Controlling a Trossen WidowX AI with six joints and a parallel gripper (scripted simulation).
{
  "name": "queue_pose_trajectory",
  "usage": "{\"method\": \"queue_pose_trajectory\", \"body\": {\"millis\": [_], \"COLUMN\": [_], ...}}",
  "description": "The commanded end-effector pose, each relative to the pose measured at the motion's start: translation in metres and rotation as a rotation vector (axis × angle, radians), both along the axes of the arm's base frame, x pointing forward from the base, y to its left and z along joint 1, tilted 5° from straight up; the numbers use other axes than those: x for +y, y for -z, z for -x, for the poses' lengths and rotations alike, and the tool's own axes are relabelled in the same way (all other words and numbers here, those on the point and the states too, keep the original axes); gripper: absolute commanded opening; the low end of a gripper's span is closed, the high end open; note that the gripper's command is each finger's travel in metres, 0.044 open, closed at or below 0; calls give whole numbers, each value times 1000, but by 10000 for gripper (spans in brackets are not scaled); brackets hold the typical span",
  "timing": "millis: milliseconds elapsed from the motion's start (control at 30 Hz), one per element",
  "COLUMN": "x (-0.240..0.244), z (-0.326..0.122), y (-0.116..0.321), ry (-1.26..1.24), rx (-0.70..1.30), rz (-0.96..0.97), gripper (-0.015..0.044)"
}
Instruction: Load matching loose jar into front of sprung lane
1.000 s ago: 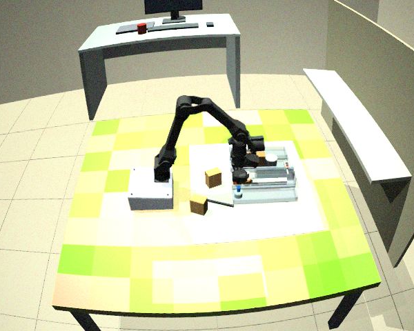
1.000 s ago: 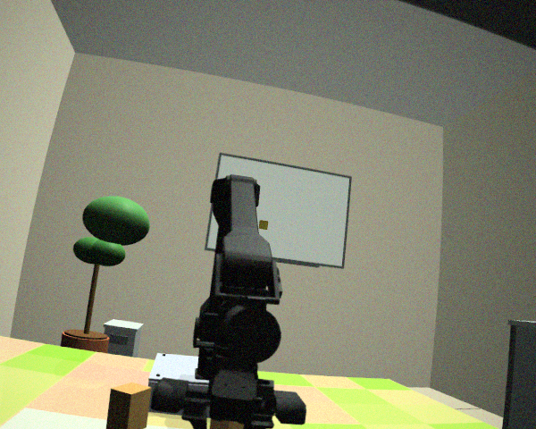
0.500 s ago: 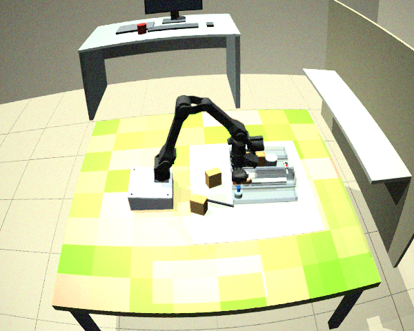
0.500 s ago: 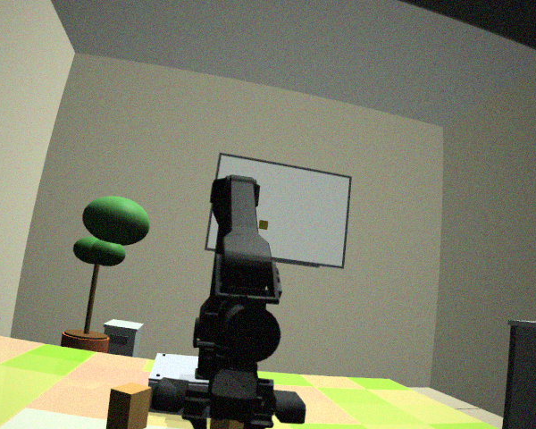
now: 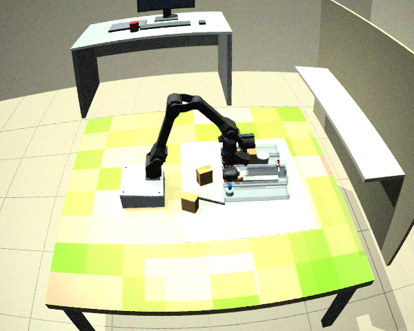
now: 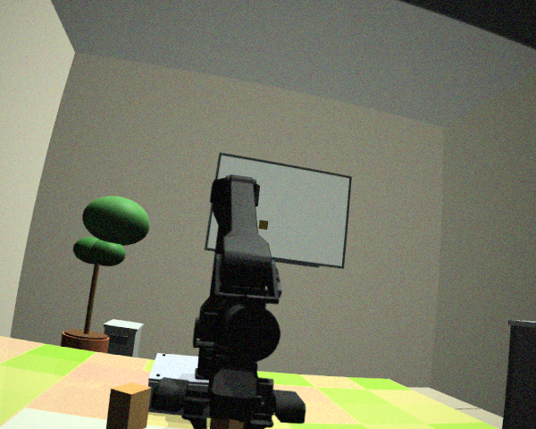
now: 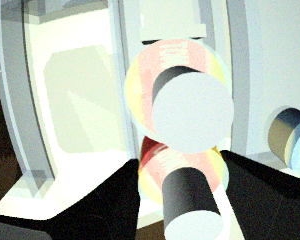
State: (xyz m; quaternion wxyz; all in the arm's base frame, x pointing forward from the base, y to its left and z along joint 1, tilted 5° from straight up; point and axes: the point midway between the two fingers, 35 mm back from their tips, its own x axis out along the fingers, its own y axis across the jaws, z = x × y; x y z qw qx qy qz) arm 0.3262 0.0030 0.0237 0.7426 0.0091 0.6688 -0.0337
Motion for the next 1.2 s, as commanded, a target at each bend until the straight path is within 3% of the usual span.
{"method": "queue_pose_trajectory", "body": {"millis": [0,200,700,1167], "x": [0,0,1,4], "z": [0,0,5,52], "y": [0,0,-20,-17], "ry": [-3,-3,-3,-3], "rx": [2,2,2,5], "rz": [-1,-1,-1,-1], "gripper": [131,287,287,287]}}
